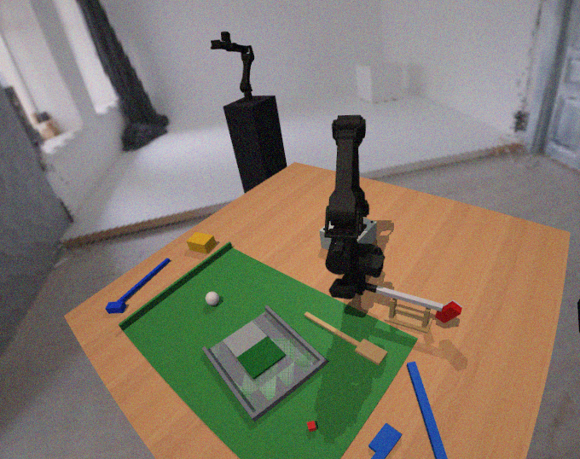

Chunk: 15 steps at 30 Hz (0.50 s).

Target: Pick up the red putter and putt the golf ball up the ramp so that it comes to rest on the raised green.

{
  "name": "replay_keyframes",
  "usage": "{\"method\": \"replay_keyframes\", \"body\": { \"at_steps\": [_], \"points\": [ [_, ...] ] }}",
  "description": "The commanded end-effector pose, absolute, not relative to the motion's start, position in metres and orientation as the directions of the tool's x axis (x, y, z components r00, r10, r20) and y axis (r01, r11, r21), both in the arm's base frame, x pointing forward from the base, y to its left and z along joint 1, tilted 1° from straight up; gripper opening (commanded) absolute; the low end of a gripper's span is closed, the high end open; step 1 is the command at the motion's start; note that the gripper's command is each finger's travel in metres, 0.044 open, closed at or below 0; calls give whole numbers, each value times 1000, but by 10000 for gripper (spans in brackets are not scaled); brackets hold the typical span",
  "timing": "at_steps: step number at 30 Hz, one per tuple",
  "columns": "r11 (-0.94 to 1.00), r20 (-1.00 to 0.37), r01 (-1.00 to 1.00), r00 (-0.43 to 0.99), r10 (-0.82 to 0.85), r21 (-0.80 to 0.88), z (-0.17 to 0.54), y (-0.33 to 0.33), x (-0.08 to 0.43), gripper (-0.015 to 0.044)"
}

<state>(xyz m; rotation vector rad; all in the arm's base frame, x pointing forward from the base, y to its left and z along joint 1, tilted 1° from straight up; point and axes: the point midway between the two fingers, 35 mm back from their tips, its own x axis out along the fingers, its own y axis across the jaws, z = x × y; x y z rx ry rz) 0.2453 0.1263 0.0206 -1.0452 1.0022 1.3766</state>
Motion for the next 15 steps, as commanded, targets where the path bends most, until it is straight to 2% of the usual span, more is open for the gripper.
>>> {"method": "replay_keyframes", "body": {
  "at_steps": [1, 7, 15],
  "points": [
    [-61, -962, -998, -10, 272, -7, 53, 129, 249, 0],
    [-61, -962, -998, -11, 272, -6, 90, 127, 245, 0],
    [11, -965, -1000, 6, 263, -3, 83, 111, 256, 0]
  ]
}}
